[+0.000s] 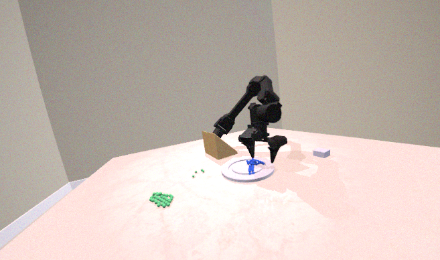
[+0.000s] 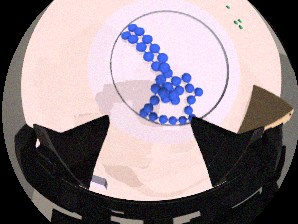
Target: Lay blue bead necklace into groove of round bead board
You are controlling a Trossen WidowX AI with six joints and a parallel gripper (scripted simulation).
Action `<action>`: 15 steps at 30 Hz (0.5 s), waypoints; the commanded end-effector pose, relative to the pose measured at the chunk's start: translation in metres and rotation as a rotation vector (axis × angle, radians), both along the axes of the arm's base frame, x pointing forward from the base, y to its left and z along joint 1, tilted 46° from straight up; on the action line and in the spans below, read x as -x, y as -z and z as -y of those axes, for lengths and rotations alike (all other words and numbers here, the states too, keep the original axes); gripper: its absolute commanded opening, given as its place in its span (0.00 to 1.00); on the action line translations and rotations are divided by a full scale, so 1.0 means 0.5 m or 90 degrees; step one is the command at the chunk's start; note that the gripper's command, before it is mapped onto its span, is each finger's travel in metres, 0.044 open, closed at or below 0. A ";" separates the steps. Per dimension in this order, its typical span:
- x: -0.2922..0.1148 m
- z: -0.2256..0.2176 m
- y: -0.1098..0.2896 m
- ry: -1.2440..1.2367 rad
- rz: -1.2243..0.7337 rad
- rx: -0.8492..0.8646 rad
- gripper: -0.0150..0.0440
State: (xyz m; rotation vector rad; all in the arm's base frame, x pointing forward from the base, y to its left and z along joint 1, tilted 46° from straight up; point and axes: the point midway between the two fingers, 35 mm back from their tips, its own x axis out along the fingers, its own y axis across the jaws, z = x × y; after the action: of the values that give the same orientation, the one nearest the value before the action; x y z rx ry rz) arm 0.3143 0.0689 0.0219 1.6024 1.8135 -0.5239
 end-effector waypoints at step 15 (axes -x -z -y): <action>-0.001 0.012 -0.012 0.002 0.004 0.000 1.00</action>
State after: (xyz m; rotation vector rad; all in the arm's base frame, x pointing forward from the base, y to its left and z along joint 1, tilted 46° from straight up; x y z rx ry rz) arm 0.3146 0.0638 0.0277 1.6071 1.8089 -0.5203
